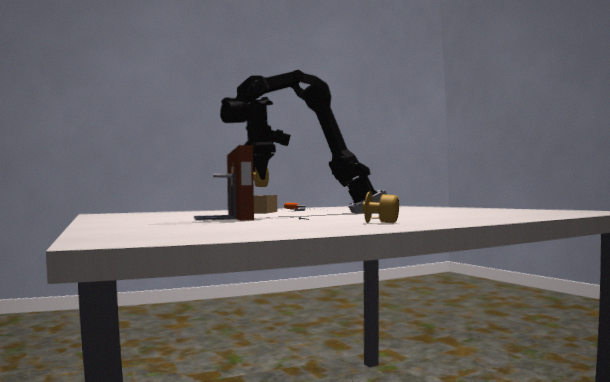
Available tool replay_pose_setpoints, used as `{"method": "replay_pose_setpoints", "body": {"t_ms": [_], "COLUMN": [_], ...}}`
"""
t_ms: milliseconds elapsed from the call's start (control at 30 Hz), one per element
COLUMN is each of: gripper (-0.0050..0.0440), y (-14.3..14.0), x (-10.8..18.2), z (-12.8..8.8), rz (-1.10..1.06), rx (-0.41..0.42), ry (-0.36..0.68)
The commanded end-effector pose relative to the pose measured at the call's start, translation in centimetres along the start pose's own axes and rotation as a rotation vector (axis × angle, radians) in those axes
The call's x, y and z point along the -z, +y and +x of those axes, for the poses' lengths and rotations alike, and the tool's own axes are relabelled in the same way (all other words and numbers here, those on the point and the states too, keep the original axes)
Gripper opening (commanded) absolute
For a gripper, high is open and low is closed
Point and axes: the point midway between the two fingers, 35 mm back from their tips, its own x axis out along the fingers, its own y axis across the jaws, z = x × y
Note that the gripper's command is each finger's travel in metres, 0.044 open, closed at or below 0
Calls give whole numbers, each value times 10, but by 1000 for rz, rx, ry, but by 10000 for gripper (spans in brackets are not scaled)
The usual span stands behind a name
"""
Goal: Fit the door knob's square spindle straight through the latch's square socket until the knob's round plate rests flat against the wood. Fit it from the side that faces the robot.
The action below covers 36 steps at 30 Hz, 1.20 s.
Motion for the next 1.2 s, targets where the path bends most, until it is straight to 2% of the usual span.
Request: {"method": "replay_pose_setpoints", "body": {"t_ms": [0,300,733,867,1067,1167], "gripper": [440,440,440,440,440,440], "y": [0,0,0,0,0,0], "x": [0,-2,-57,-64,-94,-96], "z": [0,0,4,4,6,6], "rz": [0,0,0,0,0,0], "rx": [0,0,0,0,0,0], "ry": [0,0,0,0,0,0]}}
